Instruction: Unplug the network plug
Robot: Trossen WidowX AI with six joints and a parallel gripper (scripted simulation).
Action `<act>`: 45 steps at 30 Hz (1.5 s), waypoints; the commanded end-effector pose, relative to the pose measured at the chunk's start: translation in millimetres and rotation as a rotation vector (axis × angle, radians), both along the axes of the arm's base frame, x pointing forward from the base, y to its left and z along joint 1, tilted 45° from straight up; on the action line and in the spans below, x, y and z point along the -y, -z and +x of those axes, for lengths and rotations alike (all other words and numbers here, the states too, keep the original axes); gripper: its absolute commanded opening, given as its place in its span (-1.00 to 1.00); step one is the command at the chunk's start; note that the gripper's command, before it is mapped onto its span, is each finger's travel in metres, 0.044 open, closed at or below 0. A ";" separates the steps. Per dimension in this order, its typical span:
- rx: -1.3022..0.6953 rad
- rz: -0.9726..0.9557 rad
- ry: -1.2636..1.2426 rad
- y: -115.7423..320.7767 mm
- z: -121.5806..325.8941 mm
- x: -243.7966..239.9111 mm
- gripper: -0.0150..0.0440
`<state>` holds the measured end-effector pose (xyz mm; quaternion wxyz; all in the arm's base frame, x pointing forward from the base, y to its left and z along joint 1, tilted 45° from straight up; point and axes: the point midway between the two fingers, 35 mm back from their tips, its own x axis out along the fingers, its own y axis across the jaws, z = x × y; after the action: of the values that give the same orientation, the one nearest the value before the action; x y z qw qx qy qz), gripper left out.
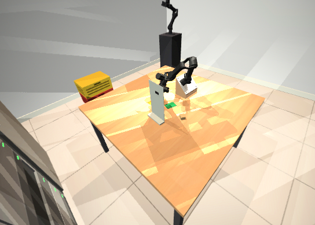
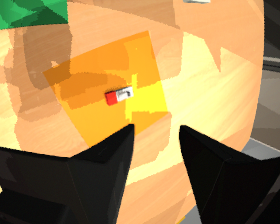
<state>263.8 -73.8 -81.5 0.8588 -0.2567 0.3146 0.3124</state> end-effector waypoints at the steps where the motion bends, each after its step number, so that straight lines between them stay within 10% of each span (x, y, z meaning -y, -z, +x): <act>1: 0.007 -0.001 -0.004 -5.0 0.8 5.0 0.04; 45: 0.001 -0.003 -0.001 -54.6 -7.5 56.4 0.04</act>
<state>255.5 -119.3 -36.5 0.8583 -0.2552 0.3173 0.3124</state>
